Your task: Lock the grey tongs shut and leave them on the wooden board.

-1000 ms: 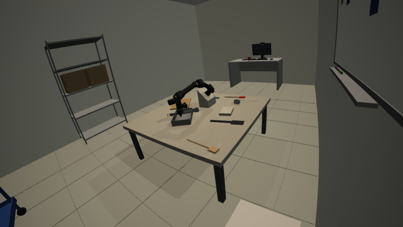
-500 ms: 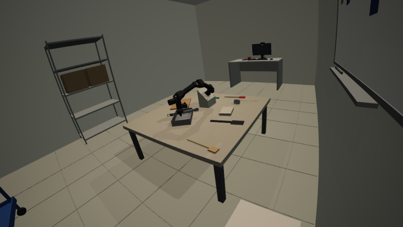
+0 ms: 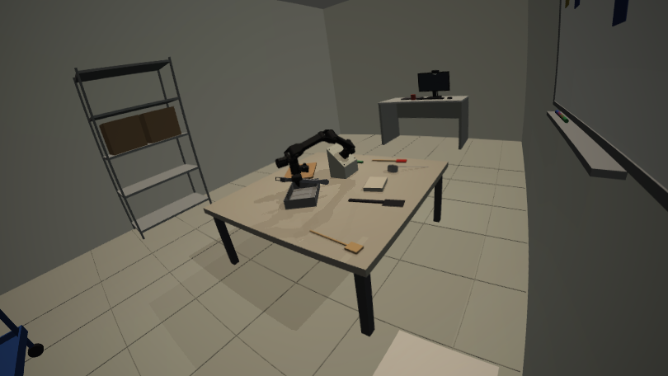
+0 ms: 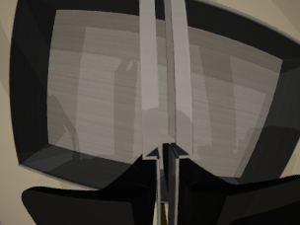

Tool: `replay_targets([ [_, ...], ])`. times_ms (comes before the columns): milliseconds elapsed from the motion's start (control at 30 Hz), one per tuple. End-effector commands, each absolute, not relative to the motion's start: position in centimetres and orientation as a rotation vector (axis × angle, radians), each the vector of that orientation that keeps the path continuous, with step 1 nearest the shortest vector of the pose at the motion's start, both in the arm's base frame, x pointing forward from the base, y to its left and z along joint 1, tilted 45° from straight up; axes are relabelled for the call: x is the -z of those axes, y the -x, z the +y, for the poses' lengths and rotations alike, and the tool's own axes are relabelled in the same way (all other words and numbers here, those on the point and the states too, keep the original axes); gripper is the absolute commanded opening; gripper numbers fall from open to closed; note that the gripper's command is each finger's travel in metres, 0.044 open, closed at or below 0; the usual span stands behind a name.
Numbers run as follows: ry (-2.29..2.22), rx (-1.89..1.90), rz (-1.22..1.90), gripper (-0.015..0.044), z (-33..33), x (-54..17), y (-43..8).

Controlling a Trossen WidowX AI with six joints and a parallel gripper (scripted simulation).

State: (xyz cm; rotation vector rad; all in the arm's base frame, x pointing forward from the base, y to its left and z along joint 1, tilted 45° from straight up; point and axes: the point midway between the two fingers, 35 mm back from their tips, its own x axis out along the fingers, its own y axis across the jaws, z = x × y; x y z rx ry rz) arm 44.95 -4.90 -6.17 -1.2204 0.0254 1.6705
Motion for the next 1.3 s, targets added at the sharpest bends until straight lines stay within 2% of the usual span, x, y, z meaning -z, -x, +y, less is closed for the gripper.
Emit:
replay_targets([
  [0, 1.232, -1.65, 0.034, -0.015, -10.1, 1.5, -44.4],
  [567, 1.21, -1.648, 0.049, -0.015, -10.6, 0.8, -44.1],
  [1267, 0.632, -1.417, 0.625, -0.015, -13.3, 2.9, -42.8],
])
